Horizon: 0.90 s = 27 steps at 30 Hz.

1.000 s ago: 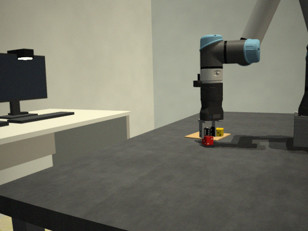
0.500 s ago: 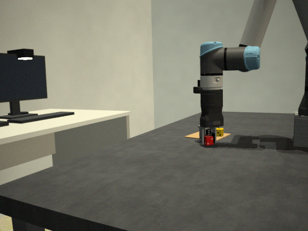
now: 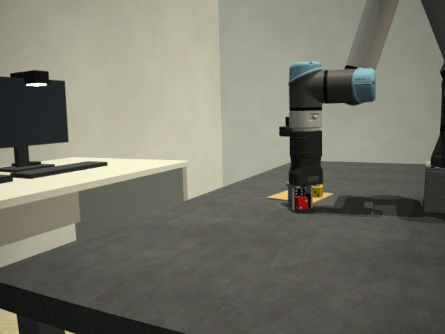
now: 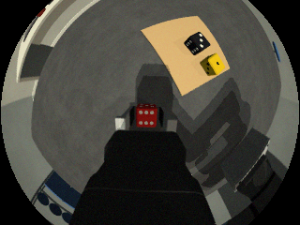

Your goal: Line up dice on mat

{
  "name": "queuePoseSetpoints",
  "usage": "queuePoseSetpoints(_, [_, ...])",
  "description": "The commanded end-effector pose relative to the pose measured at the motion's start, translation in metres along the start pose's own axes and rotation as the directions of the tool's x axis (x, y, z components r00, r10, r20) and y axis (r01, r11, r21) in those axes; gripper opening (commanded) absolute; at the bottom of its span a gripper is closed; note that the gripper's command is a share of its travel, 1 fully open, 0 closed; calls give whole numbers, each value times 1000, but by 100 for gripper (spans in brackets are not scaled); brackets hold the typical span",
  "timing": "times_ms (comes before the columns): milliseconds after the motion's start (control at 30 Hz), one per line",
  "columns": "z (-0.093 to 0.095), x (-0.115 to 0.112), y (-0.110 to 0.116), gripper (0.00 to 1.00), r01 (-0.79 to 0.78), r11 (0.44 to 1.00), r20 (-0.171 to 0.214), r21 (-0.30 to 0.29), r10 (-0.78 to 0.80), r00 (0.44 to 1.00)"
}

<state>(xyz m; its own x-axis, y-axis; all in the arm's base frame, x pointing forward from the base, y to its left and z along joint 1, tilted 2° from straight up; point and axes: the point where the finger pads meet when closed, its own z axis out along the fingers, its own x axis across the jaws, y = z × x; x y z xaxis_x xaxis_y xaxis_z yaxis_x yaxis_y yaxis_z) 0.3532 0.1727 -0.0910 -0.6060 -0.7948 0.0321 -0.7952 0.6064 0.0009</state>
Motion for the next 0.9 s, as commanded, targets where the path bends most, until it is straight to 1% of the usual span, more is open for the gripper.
queuePoseSetpoints(0, [0, 0, 0, 87, 0, 1000, 1, 1, 0, 1000])
queuePoseSetpoints(700, [0, 0, 0, 87, 0, 1000, 1, 1, 0, 1000])
queuePoseSetpoints(733, [0, 0, 0, 57, 0, 1000, 1, 1, 0, 1000])
queuePoseSetpoints(867, [0, 0, 0, 57, 0, 1000, 1, 1, 0, 1000])
